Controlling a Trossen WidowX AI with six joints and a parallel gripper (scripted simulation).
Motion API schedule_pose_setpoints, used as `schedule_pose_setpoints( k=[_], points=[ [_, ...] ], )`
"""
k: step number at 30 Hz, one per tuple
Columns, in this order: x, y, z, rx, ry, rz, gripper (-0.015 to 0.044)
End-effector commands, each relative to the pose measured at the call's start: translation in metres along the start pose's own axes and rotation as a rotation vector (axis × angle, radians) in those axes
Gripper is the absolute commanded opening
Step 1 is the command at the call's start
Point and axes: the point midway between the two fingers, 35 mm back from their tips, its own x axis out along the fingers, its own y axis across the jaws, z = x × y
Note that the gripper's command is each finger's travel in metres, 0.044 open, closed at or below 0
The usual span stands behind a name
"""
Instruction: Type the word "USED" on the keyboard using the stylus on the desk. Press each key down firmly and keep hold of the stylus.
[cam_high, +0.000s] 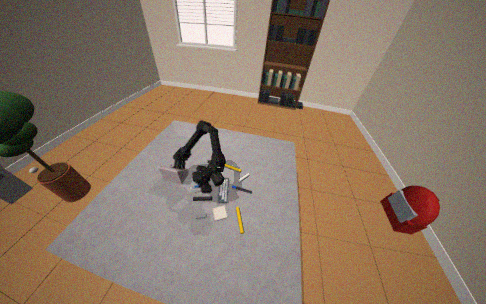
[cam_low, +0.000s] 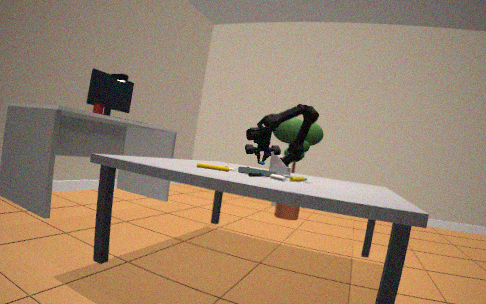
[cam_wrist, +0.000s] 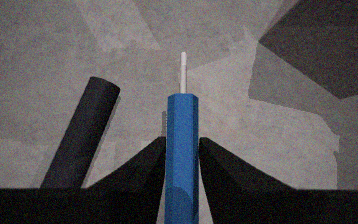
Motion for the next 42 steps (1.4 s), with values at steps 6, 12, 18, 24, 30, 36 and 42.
schedule_pose_setpoints(
  k=[6,12,18,24,30,36,42],
  points=[
    [-0.011,0.01,-0.006,-0.356,-0.067,0.049,0.0],
    [-0.018,0.015,-0.01,-0.586,-0.115,0.068,0.0],
    [-0.026,0.021,-0.015,-0.817,-0.169,0.082,0.0],
    [-0.034,0.026,-0.021,-1.046,-0.228,0.086,0.0],
    [-0.042,0.031,-0.027,-1.272,-0.292,0.078,0.0],
    [-0.05,0.035,-0.032,-1.496,-0.359,0.058,0.0],
    [-0.058,0.038,-0.038,-1.716,-0.429,0.025,0.0]
  ],
)
